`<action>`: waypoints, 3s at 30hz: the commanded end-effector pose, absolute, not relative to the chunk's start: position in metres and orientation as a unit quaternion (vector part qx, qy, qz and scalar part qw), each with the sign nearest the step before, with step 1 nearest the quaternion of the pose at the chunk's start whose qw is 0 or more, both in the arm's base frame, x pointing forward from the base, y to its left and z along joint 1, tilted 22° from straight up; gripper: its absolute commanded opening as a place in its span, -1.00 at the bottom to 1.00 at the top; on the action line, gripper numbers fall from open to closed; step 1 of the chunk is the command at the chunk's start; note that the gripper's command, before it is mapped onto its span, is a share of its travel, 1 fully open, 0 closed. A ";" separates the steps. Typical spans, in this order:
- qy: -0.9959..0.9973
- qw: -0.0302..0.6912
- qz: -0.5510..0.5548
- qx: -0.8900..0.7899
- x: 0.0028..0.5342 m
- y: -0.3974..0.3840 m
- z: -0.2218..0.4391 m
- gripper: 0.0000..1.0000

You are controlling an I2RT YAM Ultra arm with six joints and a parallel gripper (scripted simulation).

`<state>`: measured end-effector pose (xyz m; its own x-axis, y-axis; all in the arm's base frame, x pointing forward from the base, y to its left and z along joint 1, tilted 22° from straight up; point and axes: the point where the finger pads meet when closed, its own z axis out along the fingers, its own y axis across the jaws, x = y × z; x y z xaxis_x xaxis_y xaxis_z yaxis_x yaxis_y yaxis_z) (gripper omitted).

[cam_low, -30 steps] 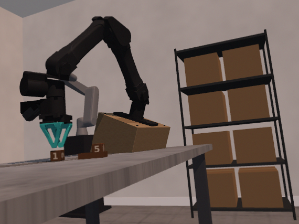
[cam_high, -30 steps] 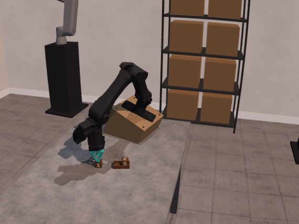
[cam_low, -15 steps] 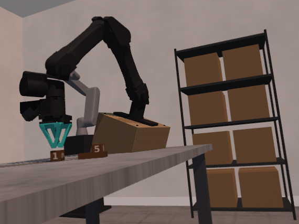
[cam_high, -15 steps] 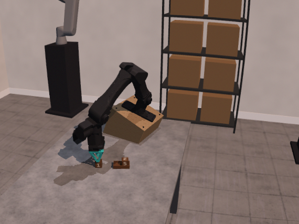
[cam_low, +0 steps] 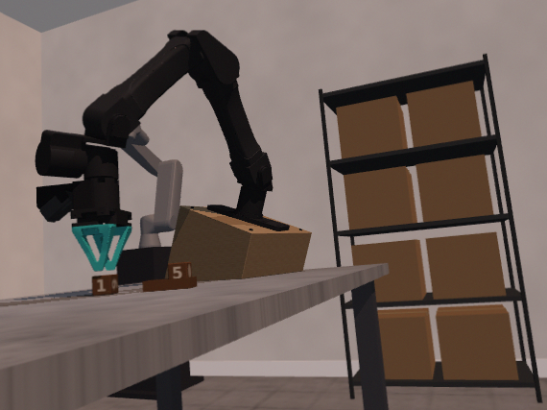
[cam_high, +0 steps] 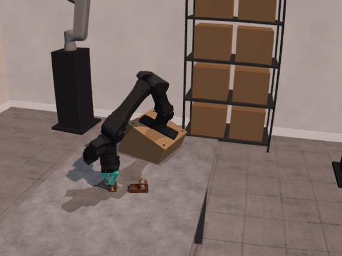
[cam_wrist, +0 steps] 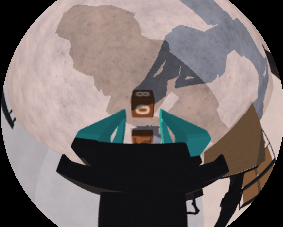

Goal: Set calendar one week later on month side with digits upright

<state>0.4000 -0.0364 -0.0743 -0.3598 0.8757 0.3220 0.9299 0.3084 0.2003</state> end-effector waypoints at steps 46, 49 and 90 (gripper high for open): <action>-0.805 0.069 -0.180 -0.561 0.406 -0.028 -0.097 -0.07; -0.805 0.069 -0.180 -0.561 0.406 -0.028 -0.098 -0.07; -0.805 0.069 -0.180 -0.561 0.406 -0.028 -0.098 -0.45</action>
<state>0.4023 -0.0254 -0.1015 -0.3592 0.8756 0.3228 0.9302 0.3082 0.1992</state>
